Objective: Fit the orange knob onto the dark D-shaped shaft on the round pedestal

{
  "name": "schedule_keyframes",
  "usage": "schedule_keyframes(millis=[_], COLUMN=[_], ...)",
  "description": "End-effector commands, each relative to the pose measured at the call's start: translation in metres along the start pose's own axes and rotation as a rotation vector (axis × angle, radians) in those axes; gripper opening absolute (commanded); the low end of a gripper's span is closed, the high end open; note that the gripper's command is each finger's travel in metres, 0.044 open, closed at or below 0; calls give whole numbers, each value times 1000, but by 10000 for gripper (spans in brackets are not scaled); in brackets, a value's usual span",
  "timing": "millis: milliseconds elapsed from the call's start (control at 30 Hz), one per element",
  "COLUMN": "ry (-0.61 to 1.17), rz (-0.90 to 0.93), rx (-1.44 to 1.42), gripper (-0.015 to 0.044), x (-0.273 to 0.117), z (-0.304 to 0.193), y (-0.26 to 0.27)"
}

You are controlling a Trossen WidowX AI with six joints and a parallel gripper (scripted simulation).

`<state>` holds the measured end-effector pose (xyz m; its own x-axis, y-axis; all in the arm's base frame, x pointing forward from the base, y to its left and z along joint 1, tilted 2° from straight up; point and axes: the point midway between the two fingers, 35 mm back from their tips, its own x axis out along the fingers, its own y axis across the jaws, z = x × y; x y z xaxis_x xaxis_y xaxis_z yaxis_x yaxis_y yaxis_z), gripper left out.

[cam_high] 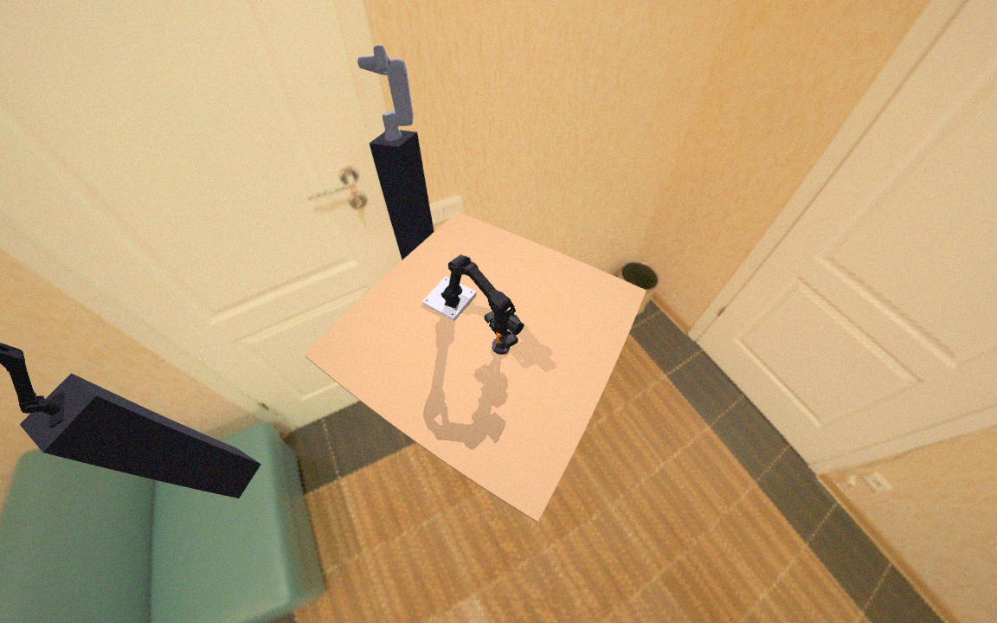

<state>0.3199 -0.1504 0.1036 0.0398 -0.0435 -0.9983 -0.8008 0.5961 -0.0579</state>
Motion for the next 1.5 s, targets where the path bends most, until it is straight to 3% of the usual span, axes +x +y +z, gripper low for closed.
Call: schedule_keyframes(millis=[0,267,1467], ry=[-2,-2,-2], rz=[0,0,0], rx=[-4,-213,-213], gripper=[0,0,0], x=[-4,-6,-4], z=[0,1,0], y=[2,1,1])
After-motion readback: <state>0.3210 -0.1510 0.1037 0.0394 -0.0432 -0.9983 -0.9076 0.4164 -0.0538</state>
